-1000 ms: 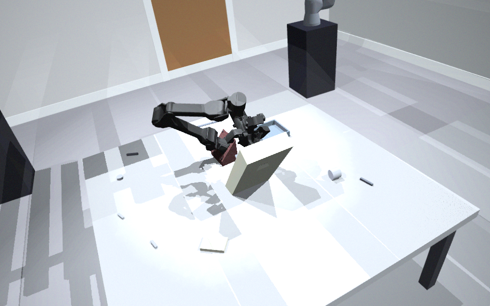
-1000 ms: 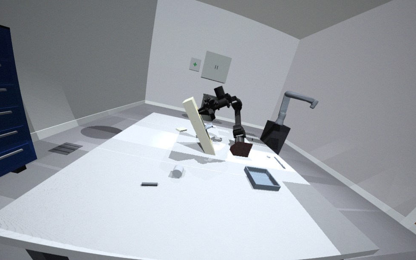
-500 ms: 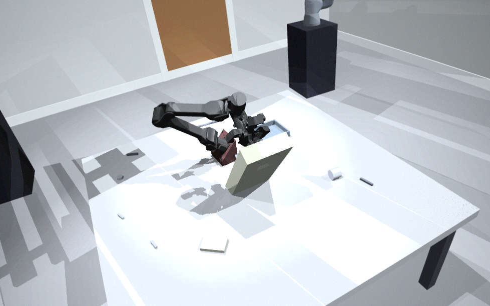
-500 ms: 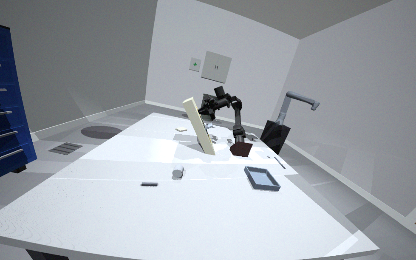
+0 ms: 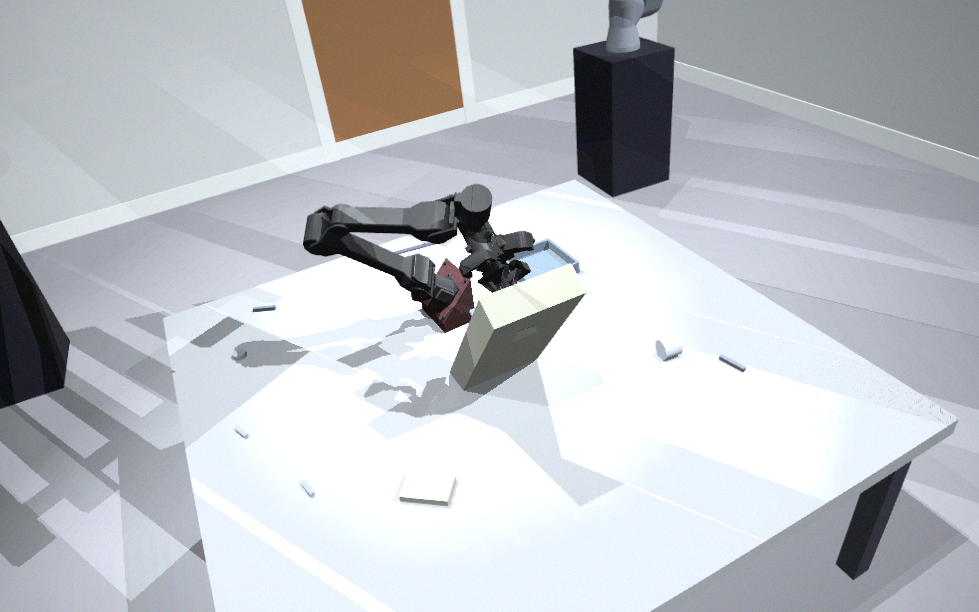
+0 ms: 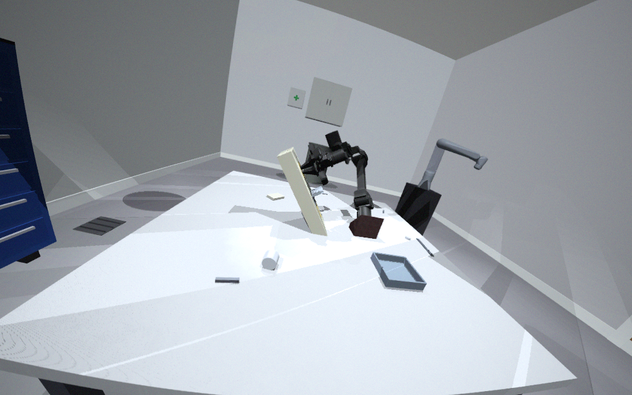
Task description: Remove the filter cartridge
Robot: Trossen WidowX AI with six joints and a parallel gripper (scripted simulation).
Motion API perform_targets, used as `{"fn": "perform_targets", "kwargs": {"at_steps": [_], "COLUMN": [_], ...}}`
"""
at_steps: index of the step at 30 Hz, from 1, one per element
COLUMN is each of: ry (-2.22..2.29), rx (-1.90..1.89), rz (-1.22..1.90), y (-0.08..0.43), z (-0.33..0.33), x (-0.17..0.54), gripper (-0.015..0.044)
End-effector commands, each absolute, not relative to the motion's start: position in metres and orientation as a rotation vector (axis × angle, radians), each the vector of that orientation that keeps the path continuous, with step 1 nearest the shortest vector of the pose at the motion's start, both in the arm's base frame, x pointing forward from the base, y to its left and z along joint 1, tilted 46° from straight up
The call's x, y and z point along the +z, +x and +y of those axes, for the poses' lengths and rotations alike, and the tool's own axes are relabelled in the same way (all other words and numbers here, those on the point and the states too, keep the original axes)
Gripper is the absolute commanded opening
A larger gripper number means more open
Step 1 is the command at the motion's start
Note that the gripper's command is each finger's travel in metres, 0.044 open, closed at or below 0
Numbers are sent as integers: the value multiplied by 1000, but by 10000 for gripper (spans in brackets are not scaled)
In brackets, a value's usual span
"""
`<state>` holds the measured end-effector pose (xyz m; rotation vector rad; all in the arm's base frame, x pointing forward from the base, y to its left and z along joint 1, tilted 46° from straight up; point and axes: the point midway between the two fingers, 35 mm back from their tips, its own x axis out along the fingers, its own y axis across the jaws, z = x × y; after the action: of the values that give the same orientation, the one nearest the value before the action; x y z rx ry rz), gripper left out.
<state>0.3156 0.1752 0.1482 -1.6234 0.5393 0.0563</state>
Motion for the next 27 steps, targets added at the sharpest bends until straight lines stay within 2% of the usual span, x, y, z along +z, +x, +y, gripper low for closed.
{"fn": "perform_targets", "kwargs": {"at_steps": [1,27], "ry": [-1742,-2617], "rx": [95,394], "rz": [555,548], "y": [321,321], "z": [172,172], "x": [147,146], "gripper": [0,0]}}
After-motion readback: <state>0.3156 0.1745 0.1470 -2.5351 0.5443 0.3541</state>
